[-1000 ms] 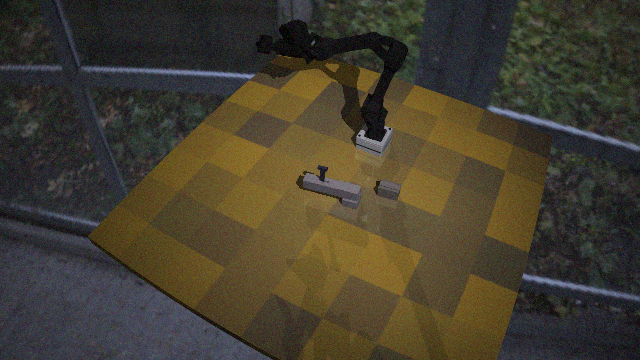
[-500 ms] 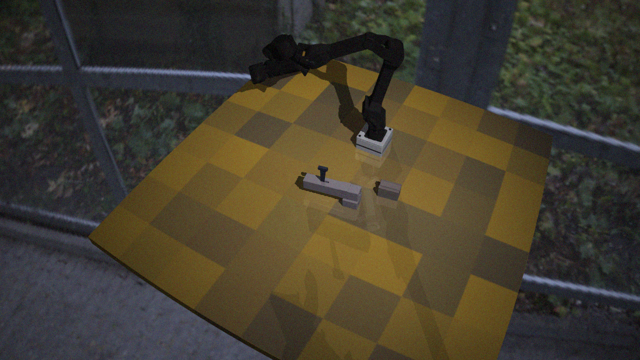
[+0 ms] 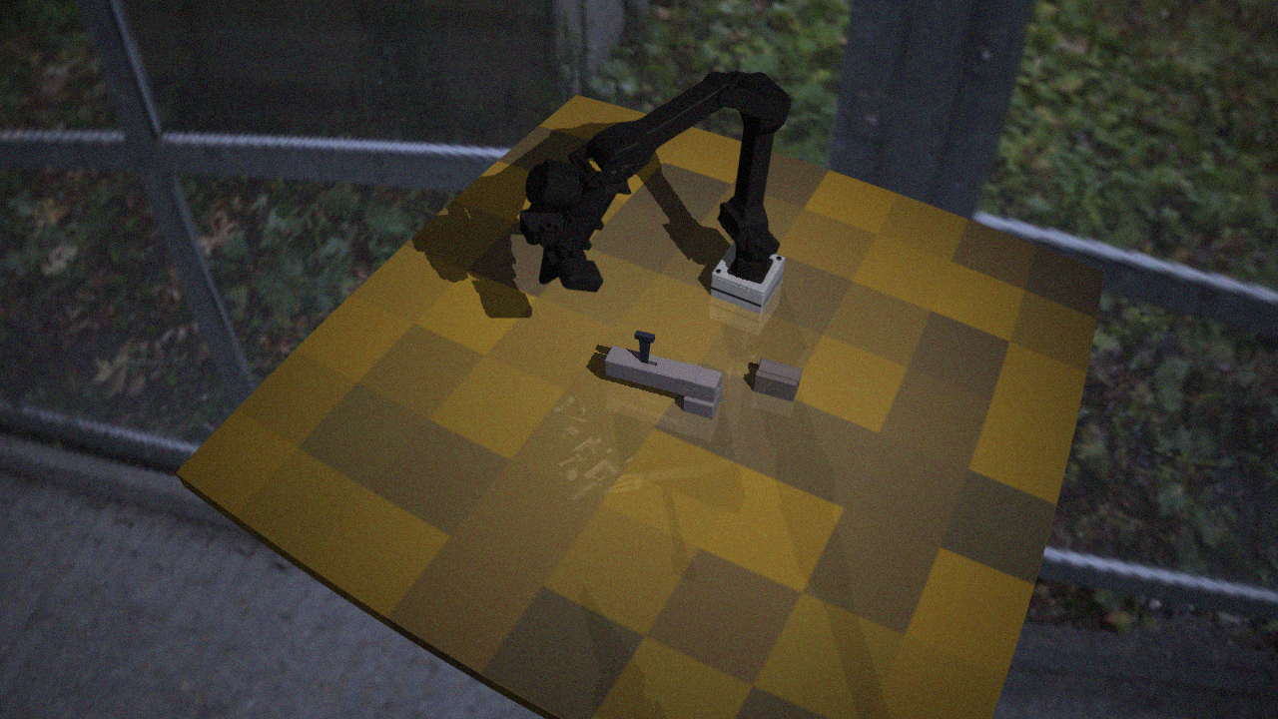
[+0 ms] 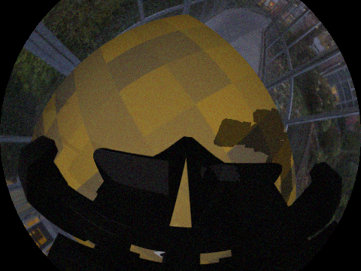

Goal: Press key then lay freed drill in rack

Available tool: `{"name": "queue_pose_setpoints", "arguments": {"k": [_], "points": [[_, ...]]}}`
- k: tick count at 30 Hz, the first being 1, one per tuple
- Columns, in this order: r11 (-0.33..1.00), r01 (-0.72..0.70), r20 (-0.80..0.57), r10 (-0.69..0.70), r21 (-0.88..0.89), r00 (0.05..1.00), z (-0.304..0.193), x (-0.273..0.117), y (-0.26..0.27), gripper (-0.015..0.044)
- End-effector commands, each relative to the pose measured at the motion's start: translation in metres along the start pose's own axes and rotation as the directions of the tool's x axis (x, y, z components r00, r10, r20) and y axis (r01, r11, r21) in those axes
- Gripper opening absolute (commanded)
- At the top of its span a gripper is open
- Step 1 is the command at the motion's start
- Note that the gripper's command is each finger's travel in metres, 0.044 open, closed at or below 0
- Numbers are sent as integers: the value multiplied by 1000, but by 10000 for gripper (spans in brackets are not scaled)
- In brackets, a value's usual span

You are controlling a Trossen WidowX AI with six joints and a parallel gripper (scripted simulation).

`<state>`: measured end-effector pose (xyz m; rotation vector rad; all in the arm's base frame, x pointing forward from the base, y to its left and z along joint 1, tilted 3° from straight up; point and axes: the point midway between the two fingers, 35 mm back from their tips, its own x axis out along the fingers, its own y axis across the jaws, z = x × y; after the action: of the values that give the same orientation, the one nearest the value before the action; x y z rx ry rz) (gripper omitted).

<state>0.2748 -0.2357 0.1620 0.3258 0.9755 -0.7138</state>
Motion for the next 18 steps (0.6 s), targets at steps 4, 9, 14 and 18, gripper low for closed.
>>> {"name": "queue_pose_setpoints", "arguments": {"k": [4, 9, 14, 18], "points": [[877, -237, -288, 120, -418, 950, -53, -16, 87, 0], [676, -415, -470, 114, -609, 875, -95, -41, 129, 0], [668, -421, -476, 113, -614, 872, -97, -42, 131, 0], [675, -413, -467, 113, -611, 877, -96, -40, 130, 0]]}}
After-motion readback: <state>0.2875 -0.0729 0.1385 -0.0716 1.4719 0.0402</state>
